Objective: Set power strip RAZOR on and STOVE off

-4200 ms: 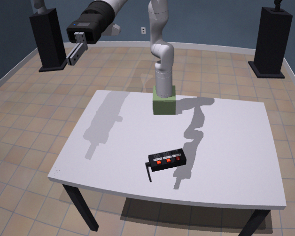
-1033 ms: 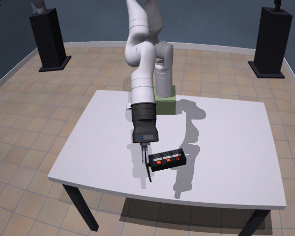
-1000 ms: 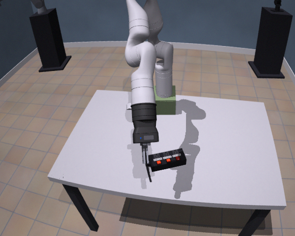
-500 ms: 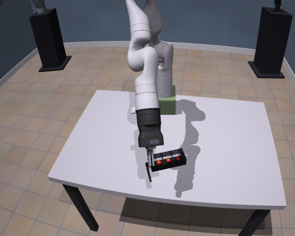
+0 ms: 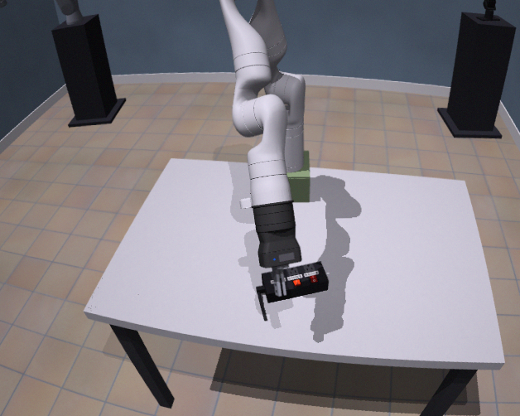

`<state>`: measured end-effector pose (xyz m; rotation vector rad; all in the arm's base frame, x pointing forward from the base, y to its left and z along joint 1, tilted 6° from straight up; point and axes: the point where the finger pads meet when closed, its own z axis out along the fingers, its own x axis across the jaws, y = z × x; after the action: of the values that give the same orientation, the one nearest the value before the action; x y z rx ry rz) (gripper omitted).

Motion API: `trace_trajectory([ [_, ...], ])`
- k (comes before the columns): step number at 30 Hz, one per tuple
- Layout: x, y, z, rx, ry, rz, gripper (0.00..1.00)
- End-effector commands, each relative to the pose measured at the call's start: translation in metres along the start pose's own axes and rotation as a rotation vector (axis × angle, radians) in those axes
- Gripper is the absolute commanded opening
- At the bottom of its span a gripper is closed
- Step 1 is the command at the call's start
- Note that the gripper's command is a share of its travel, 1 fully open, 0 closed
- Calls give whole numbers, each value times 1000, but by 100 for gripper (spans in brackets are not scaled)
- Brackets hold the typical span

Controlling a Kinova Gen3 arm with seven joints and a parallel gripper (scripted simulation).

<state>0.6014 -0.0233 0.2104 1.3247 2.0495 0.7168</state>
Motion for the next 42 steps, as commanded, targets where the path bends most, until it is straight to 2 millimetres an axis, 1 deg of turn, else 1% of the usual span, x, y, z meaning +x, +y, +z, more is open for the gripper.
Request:
trace_trajectory([
  [1, 2, 0, 1, 1, 3, -1, 0],
  [2, 2, 0, 1, 1, 3, -1, 0],
  [3, 20, -17, 9, 29, 36, -29, 0],
  [10, 20, -17, 9, 29, 36, -29, 0],
  [11, 37, -33, 15, 55, 67, -55, 0],
  [18, 37, -33, 15, 55, 67, -55, 0],
  [19, 53, -48, 19, 79, 97, -80, 0],
  [27, 53, -48, 19, 79, 97, -80, 0],
  [28, 67, -62, 23, 100, 124, -103, 0],
  [35, 67, -62, 23, 100, 124, -103, 0],
  [36, 81, -75, 25, 119, 150, -124, 0],
  [42, 81, -75, 25, 119, 150, -124, 0],
])
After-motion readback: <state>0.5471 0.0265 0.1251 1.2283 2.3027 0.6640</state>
